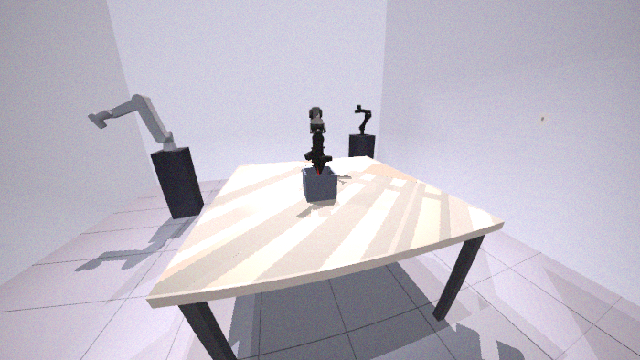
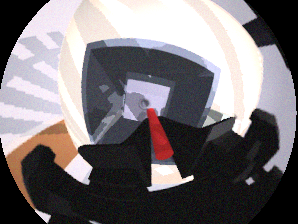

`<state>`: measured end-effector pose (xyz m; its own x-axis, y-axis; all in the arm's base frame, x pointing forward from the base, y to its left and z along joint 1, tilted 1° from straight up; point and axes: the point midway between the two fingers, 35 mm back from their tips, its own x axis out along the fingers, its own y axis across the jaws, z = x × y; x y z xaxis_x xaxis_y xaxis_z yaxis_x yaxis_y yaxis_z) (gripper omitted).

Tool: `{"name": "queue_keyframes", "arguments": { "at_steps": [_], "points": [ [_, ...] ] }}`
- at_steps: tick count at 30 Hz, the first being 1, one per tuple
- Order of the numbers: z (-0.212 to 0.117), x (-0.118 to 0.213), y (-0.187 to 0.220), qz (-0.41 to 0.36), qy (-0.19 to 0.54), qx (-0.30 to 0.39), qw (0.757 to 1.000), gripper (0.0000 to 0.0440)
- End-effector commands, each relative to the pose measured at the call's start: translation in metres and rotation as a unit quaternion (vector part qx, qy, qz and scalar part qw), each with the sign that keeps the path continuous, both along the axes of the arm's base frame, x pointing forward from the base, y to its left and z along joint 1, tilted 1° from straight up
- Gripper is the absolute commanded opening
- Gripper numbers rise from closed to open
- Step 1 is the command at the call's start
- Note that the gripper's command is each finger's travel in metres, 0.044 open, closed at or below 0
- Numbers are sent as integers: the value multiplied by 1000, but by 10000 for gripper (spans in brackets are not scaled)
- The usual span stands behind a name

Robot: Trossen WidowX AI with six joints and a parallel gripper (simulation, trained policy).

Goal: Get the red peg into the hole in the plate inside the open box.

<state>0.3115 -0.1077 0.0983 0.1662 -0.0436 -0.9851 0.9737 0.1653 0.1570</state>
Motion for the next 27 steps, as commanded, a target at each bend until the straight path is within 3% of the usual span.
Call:
{"name": "queue_keyframes", "arguments": {
  "at_steps": [1, 14, 20, 27],
  "points": [
    [-8, 4, -2, 9, 2, 3, 1000, 0],
    [-38, 14, -7, 40, 13, 3, 999, 6],
    [-45, 14, -8, 51, 30, 7, 998, 114],
    [-39, 16, -13, 53, 28, 25, 998, 149]
  ]
}}
